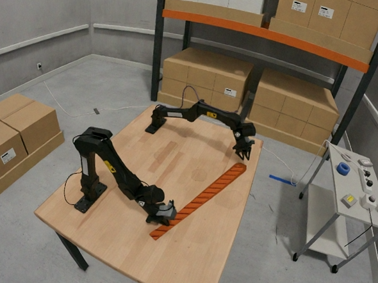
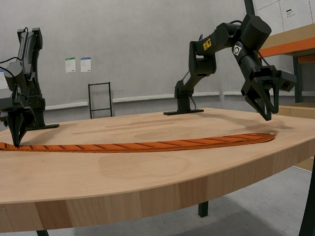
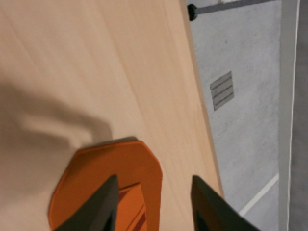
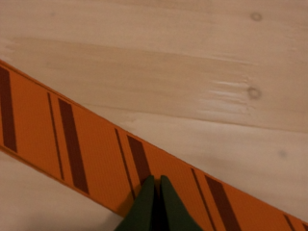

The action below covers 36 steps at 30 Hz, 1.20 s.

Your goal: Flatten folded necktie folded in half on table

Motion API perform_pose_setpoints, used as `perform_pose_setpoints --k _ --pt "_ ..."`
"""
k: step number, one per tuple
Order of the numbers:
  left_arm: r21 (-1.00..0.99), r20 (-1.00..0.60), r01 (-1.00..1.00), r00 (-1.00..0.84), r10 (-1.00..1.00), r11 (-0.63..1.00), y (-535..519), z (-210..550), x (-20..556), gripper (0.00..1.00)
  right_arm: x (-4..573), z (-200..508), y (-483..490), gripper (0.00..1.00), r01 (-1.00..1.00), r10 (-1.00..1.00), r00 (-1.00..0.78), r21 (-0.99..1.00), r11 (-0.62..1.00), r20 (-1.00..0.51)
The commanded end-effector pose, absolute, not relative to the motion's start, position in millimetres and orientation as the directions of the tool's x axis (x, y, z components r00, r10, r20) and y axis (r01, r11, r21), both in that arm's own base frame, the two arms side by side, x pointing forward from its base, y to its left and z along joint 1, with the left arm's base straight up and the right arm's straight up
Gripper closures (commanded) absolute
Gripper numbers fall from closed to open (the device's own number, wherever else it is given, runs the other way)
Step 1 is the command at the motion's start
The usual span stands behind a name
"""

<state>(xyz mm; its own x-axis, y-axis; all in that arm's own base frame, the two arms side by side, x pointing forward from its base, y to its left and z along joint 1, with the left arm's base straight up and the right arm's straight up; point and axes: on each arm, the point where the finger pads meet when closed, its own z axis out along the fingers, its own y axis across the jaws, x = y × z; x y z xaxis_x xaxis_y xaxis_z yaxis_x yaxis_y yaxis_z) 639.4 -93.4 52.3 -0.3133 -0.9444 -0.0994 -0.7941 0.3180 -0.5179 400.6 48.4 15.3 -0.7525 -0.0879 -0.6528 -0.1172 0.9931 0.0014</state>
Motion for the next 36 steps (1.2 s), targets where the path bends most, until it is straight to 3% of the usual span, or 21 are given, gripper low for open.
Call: perform_pose_setpoints --k 1,36 --pt "-0.224 -0.044 -0.914 -0.338 -0.94 0.339 -87.3 78.8 642.9 0.62 397.8 9.3 45.9 0.96 -0.121 -0.093 -0.76 0.0 0.993 -0.643" --pt "-0.237 -0.047 -0.911 -0.337 -0.94 0.339 -89.5 101.8 638.4 0.62 397.8 9.3 45.9 0.96 -0.121 -0.093 -0.76 0.0 0.993 -0.643"
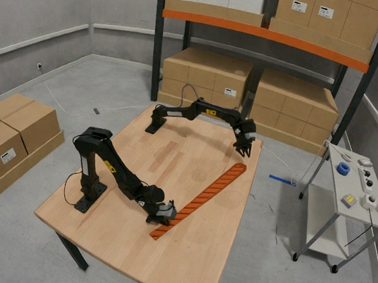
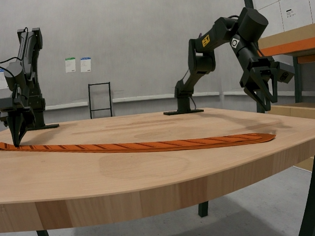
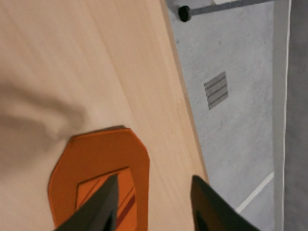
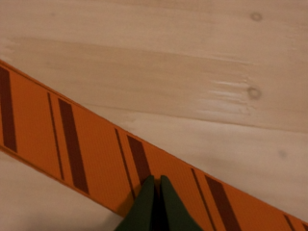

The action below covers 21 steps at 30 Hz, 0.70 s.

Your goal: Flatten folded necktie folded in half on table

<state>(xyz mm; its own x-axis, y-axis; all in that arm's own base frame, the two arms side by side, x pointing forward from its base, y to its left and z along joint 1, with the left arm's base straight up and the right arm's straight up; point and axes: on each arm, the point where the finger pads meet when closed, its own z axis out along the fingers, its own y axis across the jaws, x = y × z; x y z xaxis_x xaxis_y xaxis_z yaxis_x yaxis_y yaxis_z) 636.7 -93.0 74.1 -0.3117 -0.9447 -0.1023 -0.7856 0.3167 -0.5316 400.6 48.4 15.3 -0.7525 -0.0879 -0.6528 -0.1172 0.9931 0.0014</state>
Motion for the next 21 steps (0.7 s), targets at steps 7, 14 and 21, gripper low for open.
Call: perform_pose_setpoints --k 7,14,21 --pt "-0.241 -0.048 -0.91 -0.337 -0.94 0.338 -90.5 111.8 636.5 0.62 397.8 9.3 45.9 0.96 -0.121 -0.093 -0.76 0.0 0.993 -0.643" --pt "-0.247 -0.049 -0.908 -0.337 -0.94 0.338 -91.3 119.7 635.0 0.62 397.8 9.3 45.9 0.96 -0.121 -0.093 -0.76 0.0 0.993 -0.643" --pt "-0.254 -0.05 -0.906 -0.336 -0.94 0.338 -91.6 122.8 634.4 0.62 397.8 9.3 45.9 0.96 -0.121 -0.093 -0.76 0.0 0.993 -0.643"
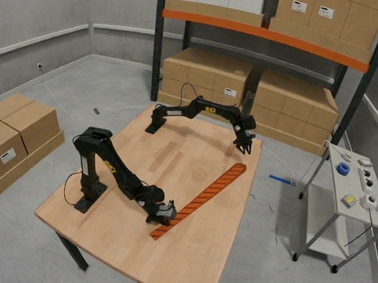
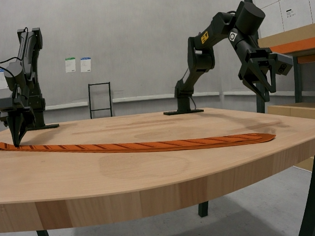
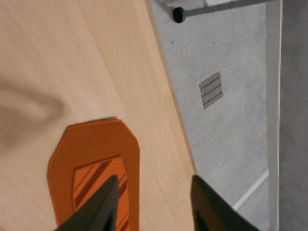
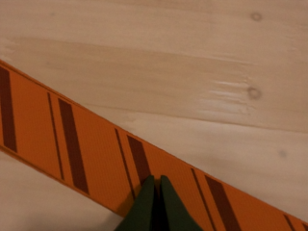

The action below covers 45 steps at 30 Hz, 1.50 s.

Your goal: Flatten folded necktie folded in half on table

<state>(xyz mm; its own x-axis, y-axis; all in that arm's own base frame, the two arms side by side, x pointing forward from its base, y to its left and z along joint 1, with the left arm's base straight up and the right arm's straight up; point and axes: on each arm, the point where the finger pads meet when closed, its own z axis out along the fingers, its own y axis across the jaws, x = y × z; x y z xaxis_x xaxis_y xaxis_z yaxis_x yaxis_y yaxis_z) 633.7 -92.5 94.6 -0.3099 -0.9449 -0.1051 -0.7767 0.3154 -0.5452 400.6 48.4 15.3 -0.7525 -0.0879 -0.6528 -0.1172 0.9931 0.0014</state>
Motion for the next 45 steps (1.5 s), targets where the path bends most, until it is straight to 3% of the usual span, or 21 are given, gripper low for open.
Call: perform_pose_setpoints --k 1,45 --pt "-0.254 -0.05 -0.906 -0.337 -0.94 0.338 -91.6 123.1 634.3 0.62 397.8 9.3 45.9 0.96 -0.121 -0.093 -0.76 0.0 0.993 -0.643" --pt "-0.251 -0.05 -0.907 -0.337 -0.94 0.338 -91.6 123.4 634.3 0.62 397.8 56.0 45.9 0.96 -0.121 -0.093 -0.76 0.0 0.993 -0.643"
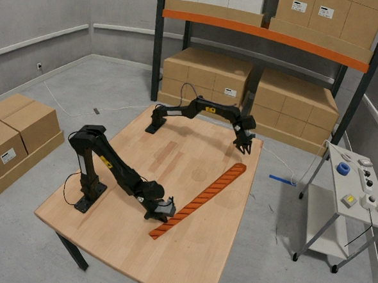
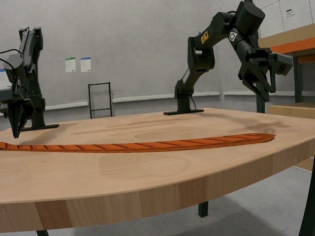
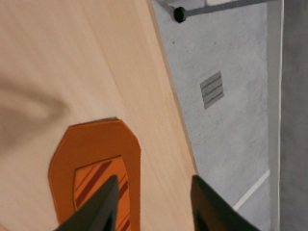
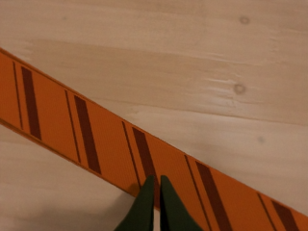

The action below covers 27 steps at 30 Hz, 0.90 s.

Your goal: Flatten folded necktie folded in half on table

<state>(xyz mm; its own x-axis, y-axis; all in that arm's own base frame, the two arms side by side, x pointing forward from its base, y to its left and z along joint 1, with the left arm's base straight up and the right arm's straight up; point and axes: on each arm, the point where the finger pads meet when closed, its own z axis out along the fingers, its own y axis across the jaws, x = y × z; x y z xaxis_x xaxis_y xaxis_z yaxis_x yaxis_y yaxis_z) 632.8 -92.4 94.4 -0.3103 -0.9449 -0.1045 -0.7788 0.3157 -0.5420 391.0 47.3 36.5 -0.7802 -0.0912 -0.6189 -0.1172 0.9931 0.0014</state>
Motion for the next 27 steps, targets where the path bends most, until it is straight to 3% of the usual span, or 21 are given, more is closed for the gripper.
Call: perform_pose_setpoints --k 1,9,27 --pt "-0.251 -0.05 -0.907 -0.337 -0.94 0.338 -91.6 123.4 634.3 0.62 397.8 56.0 45.9 0.96 -0.121 -0.093 -0.76 0.0 0.993 -0.643" --pt "-0.251 -0.05 -0.907 -0.337 -0.94 0.338 -91.6 123.4 634.3 0.62 397.8 59.3 45.9 0.96 -0.121 -0.093 -0.76 0.0 0.993 -0.643" --pt "-0.224 -0.125 -0.887 -0.386 -0.914 0.405 -83.9 146.6 613.3 0.51 397.8 59.3 45.9 0.96 -0.121 -0.093 -0.76 0.0 0.993 -0.643"
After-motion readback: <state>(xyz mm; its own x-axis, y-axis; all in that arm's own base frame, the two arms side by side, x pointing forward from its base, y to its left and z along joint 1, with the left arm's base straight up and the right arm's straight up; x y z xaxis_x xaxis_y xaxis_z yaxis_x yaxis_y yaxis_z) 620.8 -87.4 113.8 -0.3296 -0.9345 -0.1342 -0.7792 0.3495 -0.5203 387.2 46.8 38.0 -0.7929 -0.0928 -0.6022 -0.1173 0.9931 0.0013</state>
